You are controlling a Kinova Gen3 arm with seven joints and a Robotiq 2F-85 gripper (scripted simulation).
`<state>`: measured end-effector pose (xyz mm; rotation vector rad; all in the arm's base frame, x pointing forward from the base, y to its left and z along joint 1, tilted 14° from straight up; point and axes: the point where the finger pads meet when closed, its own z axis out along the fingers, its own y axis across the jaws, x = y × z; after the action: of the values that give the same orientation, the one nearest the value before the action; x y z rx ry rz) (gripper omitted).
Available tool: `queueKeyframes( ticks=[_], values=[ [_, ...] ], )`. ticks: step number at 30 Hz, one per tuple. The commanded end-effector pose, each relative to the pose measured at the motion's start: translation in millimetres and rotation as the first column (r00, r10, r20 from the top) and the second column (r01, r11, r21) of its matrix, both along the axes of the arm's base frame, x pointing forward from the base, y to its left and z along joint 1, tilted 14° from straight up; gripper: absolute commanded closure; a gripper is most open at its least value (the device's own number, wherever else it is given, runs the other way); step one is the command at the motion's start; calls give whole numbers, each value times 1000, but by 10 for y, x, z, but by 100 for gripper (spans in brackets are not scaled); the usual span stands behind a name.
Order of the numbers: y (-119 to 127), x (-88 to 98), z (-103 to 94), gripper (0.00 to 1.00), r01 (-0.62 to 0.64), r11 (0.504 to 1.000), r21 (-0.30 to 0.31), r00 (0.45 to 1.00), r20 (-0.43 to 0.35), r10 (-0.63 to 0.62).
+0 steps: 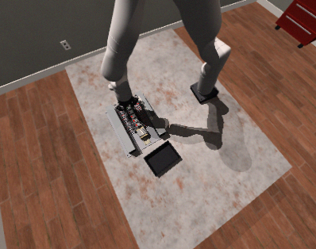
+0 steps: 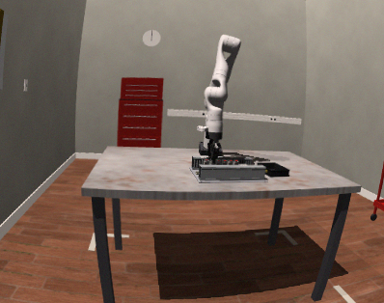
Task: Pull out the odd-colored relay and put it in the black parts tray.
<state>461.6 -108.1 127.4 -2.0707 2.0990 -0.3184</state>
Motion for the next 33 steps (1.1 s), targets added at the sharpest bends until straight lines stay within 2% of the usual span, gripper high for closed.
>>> queueKeyframes(
  ticks=[1, 33],
  values=[
    [-1, 5, 9, 100, 0, 1000, 0, 1000, -5, 0],
    [-1, 17, 14, 100, 2, 1000, 1, 999, -55, -2]
  ],
)
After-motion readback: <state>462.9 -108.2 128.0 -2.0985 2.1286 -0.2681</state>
